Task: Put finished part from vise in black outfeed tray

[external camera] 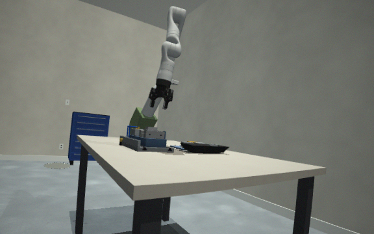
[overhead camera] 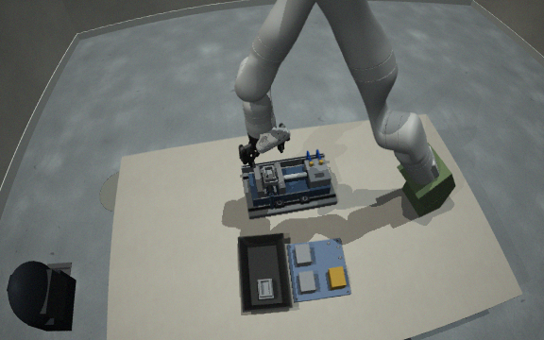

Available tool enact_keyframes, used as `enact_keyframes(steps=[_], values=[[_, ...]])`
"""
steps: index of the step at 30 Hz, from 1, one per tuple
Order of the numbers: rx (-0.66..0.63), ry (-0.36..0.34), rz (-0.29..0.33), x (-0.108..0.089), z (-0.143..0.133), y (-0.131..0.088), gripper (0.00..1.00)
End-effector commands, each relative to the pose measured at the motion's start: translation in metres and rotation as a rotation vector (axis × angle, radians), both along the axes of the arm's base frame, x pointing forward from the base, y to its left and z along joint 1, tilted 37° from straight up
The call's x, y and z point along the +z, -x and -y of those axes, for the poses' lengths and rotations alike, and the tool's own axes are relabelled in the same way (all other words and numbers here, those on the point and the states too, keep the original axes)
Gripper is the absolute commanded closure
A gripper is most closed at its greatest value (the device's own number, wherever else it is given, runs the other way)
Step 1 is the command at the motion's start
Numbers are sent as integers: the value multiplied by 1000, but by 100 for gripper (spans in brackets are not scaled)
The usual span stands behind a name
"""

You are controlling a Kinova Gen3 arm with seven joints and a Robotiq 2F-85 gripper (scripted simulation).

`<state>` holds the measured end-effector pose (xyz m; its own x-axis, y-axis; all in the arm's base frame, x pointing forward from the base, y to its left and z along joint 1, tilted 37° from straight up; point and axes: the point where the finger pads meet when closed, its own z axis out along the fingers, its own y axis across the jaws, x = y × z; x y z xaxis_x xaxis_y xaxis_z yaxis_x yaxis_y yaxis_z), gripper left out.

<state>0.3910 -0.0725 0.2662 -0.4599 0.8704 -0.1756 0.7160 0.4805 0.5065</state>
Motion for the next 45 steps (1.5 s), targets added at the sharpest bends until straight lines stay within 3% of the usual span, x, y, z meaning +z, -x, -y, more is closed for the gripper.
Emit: enact_keyframes(steps=[1, 3, 4, 13, 14, 35, 36, 45], values=[[10, -10, 7, 1, -6, -1, 0], [10, -10, 7, 1, -6, -1, 0], [-22, -44, 1, -3, -2, 0, 0], [-16, -43, 5, -1, -4, -1, 0], [-46, -74, 0, -5, 0, -1, 0], [-63, -102, 2, -6, -1, -2, 0], [-85, -128, -1, -8, 1, -2, 0], [-106, -152, -2, -10, 3, -3, 0]])
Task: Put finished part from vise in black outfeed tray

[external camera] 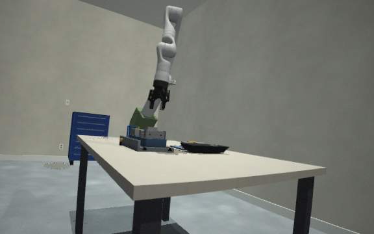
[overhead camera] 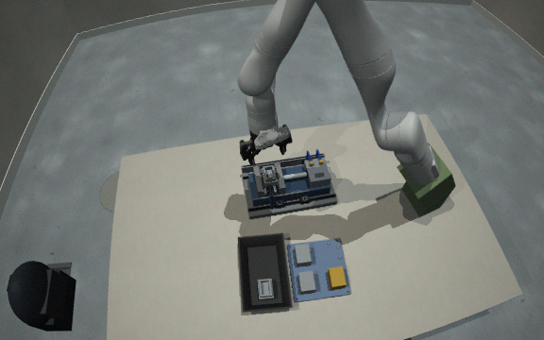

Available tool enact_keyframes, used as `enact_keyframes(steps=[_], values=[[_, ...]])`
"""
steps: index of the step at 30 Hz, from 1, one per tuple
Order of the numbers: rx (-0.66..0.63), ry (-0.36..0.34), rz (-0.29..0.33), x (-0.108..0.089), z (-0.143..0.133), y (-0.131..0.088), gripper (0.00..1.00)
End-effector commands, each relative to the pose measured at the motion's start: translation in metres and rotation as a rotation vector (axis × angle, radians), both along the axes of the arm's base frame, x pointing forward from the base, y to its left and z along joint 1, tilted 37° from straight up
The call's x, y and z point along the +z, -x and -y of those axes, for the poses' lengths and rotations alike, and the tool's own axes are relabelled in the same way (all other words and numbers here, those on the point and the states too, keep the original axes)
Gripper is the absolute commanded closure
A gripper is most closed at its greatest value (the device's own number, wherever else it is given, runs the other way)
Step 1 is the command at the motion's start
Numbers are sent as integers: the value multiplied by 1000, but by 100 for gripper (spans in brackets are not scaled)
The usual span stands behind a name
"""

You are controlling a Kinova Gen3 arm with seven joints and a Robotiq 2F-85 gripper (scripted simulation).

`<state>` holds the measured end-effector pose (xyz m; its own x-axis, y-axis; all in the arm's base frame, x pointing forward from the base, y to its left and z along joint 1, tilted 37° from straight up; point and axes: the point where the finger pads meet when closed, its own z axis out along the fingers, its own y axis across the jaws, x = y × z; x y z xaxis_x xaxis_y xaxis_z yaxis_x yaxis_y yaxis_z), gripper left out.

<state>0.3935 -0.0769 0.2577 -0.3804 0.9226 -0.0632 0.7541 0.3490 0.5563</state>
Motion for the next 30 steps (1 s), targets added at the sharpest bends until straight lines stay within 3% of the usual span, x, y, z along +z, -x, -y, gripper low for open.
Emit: enact_keyframes(steps=[1, 23, 30], values=[[-17, -28, 1, -2, -2, 0, 0], [-55, -70, -2, -5, 2, -1, 0], [-136, -156, -7, -12, 9, -3, 0]])
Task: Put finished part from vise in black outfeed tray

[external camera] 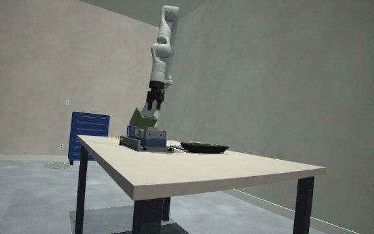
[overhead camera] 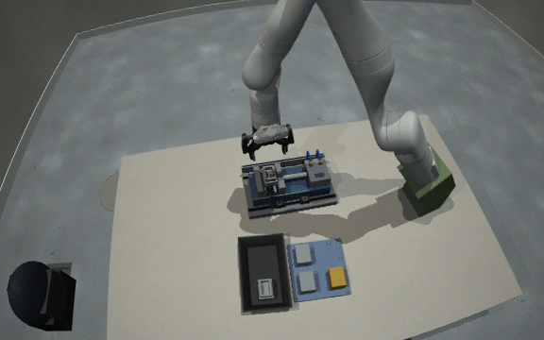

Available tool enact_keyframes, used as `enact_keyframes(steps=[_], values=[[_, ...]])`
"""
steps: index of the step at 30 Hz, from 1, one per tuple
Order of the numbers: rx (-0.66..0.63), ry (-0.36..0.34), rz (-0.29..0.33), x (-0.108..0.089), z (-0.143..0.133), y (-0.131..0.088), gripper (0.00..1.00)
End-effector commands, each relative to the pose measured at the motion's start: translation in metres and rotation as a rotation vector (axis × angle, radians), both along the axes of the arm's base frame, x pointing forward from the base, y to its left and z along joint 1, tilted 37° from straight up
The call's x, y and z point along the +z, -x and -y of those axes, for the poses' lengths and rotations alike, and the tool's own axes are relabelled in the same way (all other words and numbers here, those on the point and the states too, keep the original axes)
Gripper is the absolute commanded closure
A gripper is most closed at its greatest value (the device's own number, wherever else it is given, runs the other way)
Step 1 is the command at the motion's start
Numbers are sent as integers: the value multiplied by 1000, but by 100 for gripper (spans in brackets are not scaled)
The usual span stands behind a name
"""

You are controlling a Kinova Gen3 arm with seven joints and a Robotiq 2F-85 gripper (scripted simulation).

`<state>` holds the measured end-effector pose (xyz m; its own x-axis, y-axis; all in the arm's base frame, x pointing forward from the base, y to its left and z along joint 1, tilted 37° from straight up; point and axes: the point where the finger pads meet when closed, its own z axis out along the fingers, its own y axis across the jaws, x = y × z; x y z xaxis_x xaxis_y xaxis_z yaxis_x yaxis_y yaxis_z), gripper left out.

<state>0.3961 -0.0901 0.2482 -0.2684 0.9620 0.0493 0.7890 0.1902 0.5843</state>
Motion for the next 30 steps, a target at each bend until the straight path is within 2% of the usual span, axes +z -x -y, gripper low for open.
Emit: enact_keyframes(steps=[1, 12, 13, 30], values=[[-23, -44, -1, -3, -3, -1, 0], [-36, -56, -3, -4, -2, -1, 0], [-36, -56, -3, -4, -2, -1, 100], [-36, -56, -3, -4, -2, -1, 100]])
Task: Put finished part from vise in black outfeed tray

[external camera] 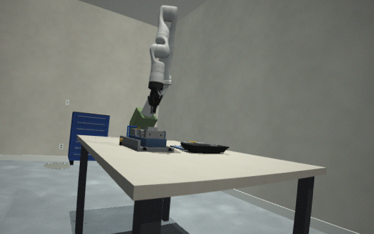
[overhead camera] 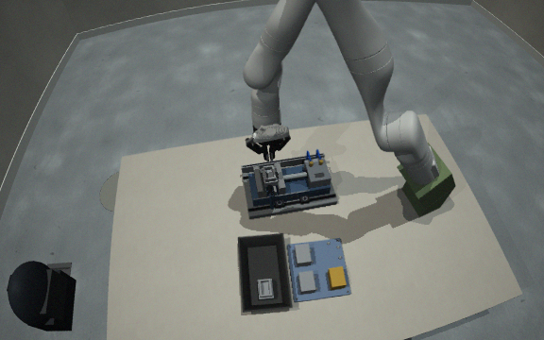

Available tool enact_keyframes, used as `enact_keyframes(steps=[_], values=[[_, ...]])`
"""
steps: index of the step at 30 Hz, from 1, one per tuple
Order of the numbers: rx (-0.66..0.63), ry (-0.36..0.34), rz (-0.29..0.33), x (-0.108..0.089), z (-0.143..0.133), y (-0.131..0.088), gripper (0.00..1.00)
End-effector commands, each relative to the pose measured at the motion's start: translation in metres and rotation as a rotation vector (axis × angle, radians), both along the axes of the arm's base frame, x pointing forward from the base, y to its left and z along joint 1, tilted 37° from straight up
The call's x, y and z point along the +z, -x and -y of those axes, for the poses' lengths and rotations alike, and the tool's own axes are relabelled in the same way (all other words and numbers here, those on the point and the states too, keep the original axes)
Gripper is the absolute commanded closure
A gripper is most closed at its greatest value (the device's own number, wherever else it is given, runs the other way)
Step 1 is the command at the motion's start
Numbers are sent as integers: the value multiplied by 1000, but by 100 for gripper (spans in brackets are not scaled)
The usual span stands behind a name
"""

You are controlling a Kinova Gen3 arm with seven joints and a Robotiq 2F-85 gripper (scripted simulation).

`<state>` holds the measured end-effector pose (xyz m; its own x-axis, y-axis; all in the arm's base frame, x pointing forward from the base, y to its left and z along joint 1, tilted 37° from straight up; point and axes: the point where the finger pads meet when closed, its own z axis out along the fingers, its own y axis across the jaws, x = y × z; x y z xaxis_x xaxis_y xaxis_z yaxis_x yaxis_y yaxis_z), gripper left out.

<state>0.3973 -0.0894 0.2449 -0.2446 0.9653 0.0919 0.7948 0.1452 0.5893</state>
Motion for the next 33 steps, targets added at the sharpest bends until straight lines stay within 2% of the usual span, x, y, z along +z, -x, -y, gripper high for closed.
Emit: enact_keyframes(steps=[1, 25, 26, 33], values=[[-11, -13, 0, -1, -1, 0, 100], [-11, -13, 0, -1, -1, 0, 100], [-11, -13, 0, -1, -1, 0, 33], [-11, -13, 0, -1, -1, 0, 33]])
